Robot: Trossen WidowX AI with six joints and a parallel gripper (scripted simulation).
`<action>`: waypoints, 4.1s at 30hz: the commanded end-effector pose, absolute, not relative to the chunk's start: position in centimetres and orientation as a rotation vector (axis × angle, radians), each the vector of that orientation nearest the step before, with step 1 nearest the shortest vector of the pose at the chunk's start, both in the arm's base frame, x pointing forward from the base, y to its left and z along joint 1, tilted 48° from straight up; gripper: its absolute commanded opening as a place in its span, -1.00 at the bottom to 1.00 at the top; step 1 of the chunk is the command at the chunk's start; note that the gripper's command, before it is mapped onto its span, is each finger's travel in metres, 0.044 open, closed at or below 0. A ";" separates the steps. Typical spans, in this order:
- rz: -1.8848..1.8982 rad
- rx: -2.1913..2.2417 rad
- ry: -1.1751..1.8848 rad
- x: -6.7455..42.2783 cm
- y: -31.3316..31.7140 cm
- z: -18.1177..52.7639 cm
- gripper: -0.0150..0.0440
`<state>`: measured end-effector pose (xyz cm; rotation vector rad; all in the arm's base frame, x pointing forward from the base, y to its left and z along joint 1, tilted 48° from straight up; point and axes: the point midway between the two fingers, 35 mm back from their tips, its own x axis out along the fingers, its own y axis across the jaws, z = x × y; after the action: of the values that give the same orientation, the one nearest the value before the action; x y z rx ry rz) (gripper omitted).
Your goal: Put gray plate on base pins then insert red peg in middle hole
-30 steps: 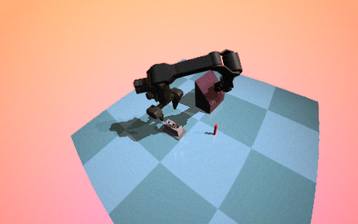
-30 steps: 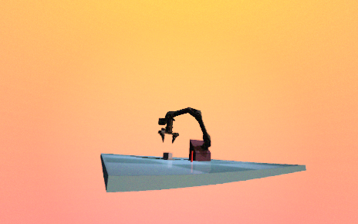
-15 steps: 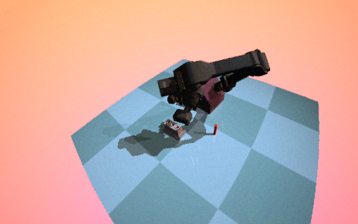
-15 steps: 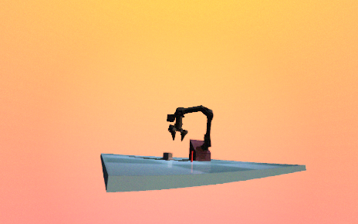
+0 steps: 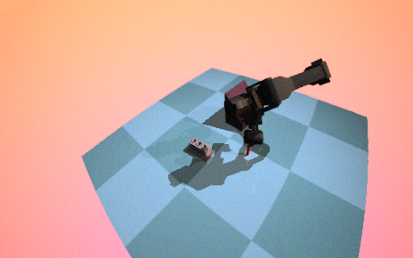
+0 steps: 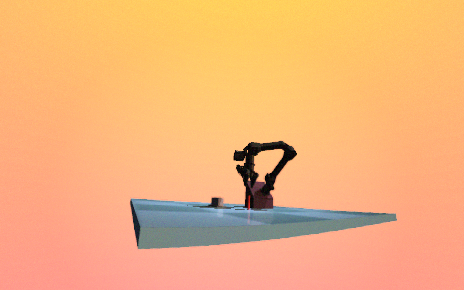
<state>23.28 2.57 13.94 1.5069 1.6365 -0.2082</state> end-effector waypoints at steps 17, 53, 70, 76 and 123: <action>-0.204 1.508 1.647 23.5 6.1 10.8 1.00; -0.199 1.512 1.647 23.9 9.2 8.1 0.20; -0.201 1.511 1.647 24.0 8.9 8.3 -0.49; -0.209 1.505 1.643 24.0 7.6 9.1 -0.49; -0.219 1.500 1.641 28.7 -1.1 9.5 -0.49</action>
<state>28.08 -0.34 9.93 1.5054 1.6462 -0.2174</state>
